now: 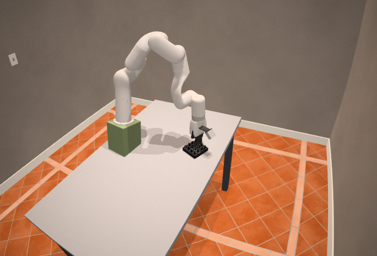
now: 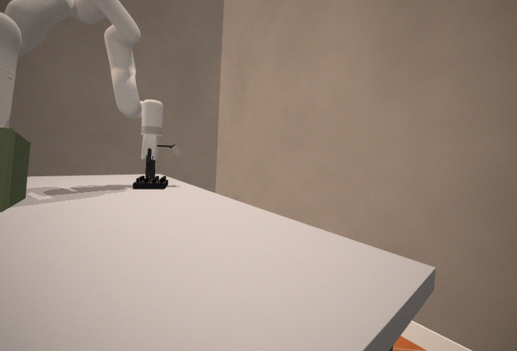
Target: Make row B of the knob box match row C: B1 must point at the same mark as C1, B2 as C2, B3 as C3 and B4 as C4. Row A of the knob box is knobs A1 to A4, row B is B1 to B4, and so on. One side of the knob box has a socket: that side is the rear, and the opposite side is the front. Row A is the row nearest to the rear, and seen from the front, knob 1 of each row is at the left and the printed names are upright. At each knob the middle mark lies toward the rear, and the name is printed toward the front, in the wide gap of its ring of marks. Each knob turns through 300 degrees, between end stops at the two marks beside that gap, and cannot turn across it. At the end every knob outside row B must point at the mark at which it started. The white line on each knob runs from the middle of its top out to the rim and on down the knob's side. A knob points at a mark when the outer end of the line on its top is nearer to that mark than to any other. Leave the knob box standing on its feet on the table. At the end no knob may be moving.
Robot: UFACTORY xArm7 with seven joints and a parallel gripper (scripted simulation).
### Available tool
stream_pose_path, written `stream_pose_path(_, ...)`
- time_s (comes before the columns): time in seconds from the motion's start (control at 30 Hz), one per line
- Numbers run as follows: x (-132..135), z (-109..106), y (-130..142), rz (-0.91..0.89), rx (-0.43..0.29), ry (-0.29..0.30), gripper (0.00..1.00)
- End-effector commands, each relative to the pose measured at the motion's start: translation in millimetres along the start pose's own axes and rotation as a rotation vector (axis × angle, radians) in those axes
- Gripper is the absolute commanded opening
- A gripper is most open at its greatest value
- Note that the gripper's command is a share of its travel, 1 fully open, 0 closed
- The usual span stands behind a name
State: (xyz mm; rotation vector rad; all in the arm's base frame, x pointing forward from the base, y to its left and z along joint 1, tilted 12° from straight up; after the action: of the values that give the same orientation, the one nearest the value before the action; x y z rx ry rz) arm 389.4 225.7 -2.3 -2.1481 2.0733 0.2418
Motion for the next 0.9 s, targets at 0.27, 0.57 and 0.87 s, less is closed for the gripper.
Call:
stream_pose_path(0.27, -0.4, -1.2, -1.3, 0.037, 0.004, -0.001, 0.08)
stream_pose_path(0.57, -0.4, -1.2, -1.3, 0.101, 0.004, -0.001, 0.08)
stream_pose_path(0.87, -0.4, -1.2, -1.3, 0.236, 0.003, -0.002, 0.08)
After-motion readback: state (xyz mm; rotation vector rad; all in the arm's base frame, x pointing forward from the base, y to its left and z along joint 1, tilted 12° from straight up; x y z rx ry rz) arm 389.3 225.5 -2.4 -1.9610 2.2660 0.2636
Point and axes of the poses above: the point where the finger pads meet when closed, its own z axis out along the fingers, its own x axis across the jaws, y = z × x, the point moved 7 cm from there along -z, back along the fingers, and after that the axes turned 13 degrees about -z, right-handed, at the moved point
